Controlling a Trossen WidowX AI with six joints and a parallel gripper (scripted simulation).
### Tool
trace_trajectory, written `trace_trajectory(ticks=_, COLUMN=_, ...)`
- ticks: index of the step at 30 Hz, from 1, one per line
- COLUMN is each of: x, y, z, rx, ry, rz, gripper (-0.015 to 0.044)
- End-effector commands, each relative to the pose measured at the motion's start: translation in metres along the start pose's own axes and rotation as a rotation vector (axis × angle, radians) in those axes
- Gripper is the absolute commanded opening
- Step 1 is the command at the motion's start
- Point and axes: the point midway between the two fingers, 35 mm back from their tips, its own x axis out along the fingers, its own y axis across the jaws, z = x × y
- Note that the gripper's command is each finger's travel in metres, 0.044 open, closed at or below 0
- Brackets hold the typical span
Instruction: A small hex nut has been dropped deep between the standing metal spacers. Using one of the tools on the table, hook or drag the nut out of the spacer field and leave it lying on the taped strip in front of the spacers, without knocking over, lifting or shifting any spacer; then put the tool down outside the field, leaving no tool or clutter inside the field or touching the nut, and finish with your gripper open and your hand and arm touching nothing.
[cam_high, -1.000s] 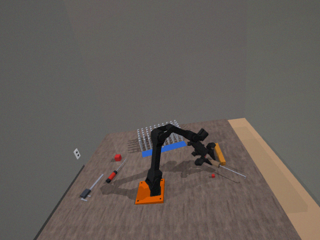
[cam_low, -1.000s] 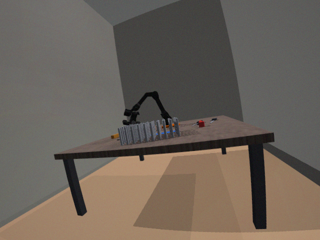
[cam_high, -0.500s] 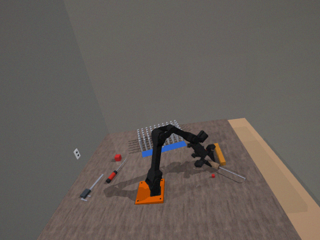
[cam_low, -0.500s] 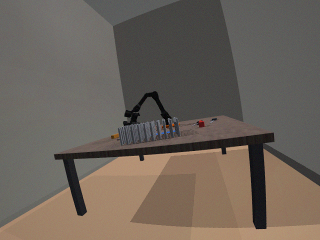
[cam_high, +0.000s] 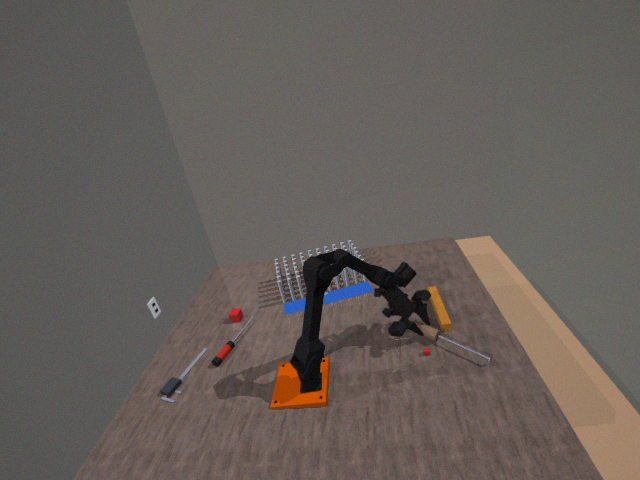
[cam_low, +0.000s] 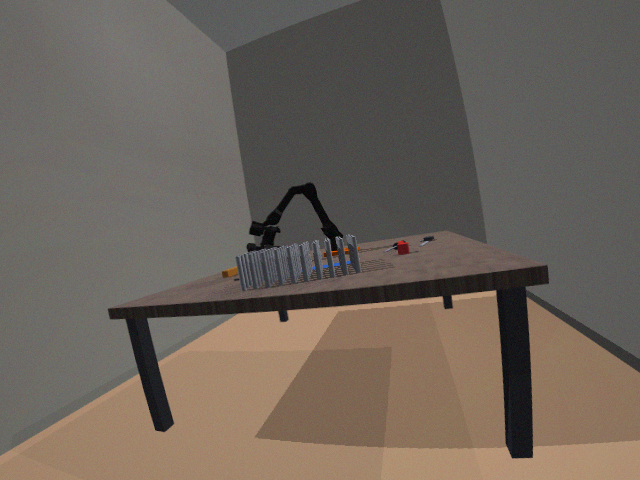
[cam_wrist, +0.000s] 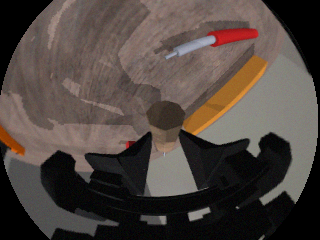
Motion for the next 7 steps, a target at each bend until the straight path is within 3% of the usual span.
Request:
trace_trajectory(ticks=1, x=-0.0004, y=-0.0008, z=-0.0004, rx=0.001, ry=0.0, rz=-0.002, gripper=0.0263)
trace_trajectory(ticks=7, x=-0.0004, y=-0.0008, z=-0.0004, rx=0.001, ry=0.0, rz=-0.002, gripper=0.042)
